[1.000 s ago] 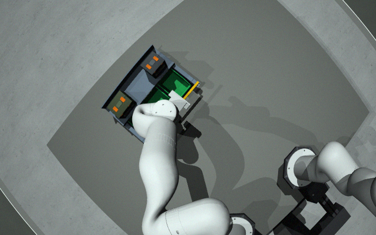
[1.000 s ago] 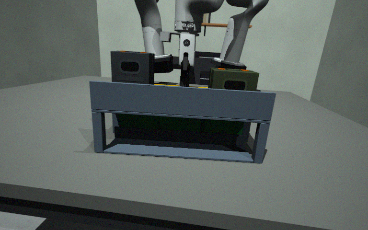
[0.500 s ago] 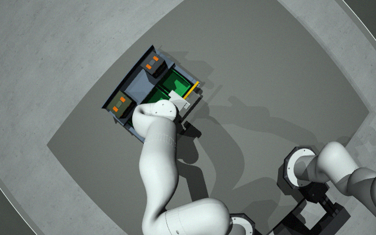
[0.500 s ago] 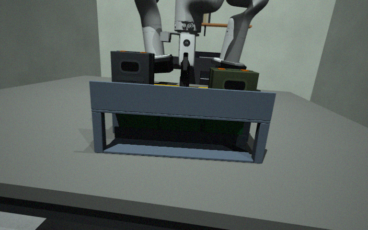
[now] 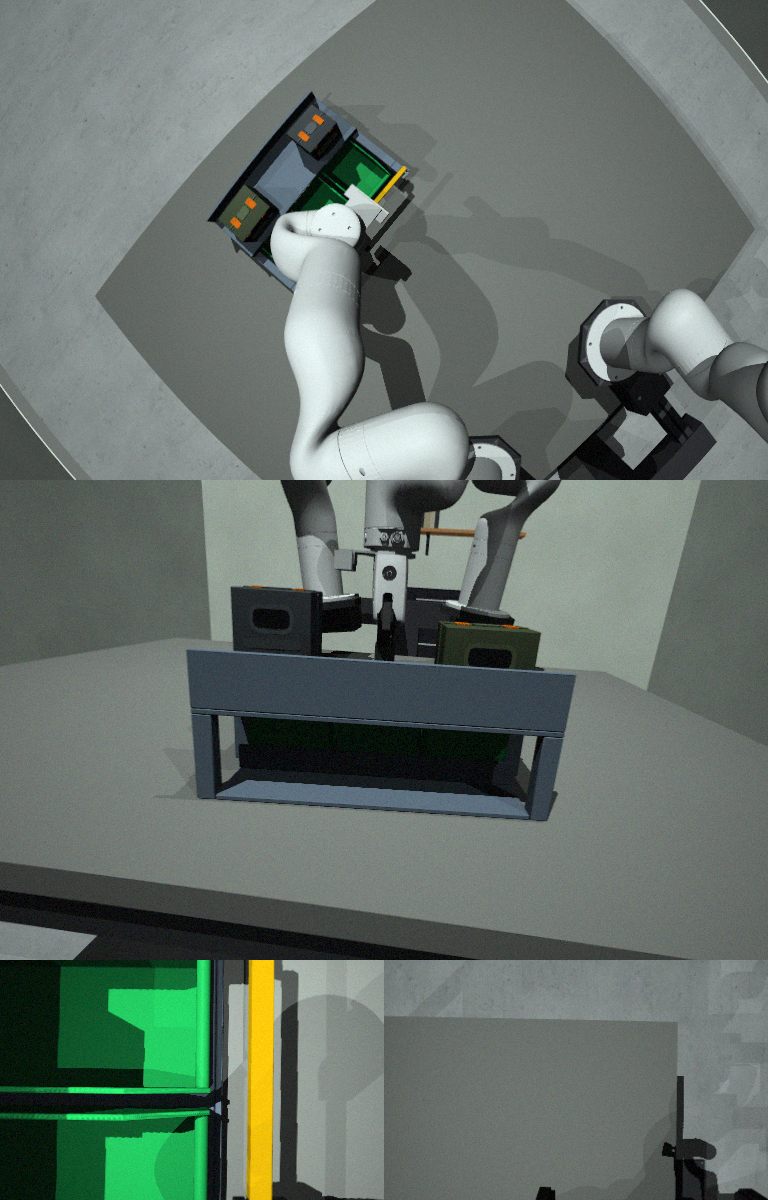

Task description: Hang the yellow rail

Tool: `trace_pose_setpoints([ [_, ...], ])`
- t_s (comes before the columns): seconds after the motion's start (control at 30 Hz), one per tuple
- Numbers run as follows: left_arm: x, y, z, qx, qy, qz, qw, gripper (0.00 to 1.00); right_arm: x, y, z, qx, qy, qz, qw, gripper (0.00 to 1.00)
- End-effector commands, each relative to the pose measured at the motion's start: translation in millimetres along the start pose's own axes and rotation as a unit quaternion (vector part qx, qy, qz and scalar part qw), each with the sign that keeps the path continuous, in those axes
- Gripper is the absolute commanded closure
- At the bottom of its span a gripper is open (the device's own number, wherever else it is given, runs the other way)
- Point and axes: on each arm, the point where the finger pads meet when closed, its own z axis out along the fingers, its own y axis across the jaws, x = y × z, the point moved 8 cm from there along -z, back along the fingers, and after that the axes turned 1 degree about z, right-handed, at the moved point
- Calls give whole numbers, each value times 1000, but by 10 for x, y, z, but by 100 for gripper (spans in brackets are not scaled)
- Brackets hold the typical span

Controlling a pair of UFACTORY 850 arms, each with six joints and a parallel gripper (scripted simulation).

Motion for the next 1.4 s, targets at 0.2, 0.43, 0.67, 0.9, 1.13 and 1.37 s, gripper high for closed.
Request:
trace_pose_setpoints([
  [0.2, 5, -12, 40, 1, 1, 0, 1000, 100, 3, 0, -9, 0, 1, 0, 1000, 0],
  [0.43, 6, -13, 82, 1, 1, 0, 1000, 100, 3, 0, -9, 0, 1, 0, 1000, 0],
  [0.67, 6, -13, 107, 1, 1, 0, 1000, 100, 3, 0, -9, 0, 1, 0, 1000, 0],
  [0.9, 6, -13, 130, 1, 1, 0, 1000, 100, 3, 0, -9, 0, 1, 0, 1000, 0],
  [1.13, 6, -14, 137, 1, 1, 0, 1000, 100, 3, 0, -9, 0, 1, 0, 1000, 0],
  [1.37, 7, -14, 139, 1, 1, 0, 1000, 100, 3, 0, -9, 0, 1, 0, 1000, 0],
])
